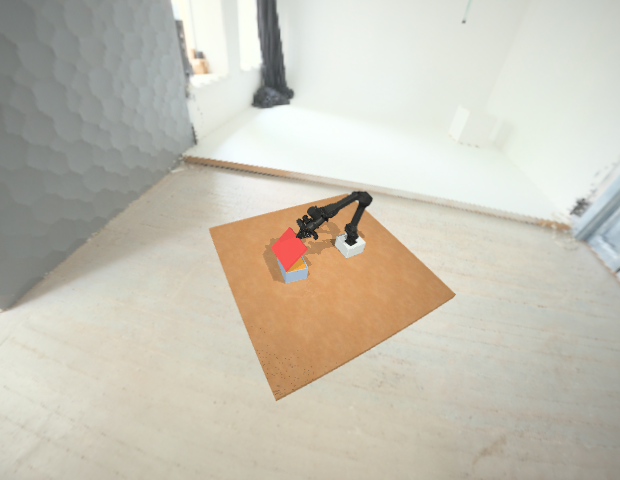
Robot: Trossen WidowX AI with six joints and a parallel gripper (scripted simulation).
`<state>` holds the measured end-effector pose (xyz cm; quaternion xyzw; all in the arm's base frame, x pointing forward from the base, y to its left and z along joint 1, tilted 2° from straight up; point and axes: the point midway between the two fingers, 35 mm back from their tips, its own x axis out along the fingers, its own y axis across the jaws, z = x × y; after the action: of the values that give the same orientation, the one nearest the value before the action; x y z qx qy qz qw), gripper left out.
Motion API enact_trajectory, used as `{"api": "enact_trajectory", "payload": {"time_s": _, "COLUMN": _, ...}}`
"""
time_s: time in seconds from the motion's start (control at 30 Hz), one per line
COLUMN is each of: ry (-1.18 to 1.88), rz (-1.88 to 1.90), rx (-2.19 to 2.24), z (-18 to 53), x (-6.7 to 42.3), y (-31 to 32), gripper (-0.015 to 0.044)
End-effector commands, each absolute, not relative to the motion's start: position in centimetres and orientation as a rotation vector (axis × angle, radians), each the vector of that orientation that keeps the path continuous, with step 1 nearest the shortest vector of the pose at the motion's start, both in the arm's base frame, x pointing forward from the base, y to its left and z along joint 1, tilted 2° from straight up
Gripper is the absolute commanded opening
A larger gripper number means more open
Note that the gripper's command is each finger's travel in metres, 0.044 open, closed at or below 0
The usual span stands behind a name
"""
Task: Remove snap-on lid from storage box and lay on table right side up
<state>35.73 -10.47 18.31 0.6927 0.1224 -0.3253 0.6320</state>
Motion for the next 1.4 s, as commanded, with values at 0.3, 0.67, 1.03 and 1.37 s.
{"api": "enact_trajectory", "payload": {"time_s": 0.3, "ry": 0.274, "rz": -0.732, "rx": 1.579, "z": 18.6, "x": 34.8, "y": -13.0, "gripper": 0.0}}
{"api": "enact_trajectory", "payload": {"time_s": 0.67, "ry": 0.274, "rz": -0.733, "rx": 1.576, "z": 18.7, "x": 33.9, "y": -15.0, "gripper": 0.0}}
{"api": "enact_trajectory", "payload": {"time_s": 1.03, "ry": 0.274, "rz": -0.734, "rx": 1.574, "z": 18.7, "x": 33.1, "y": -17.1, "gripper": 0.0}}
{"api": "enact_trajectory", "payload": {"time_s": 1.37, "ry": 0.274, "rz": -0.735, "rx": 1.571, "z": 18.7, "x": 32.4, "y": -18.9, "gripper": 0.0}}
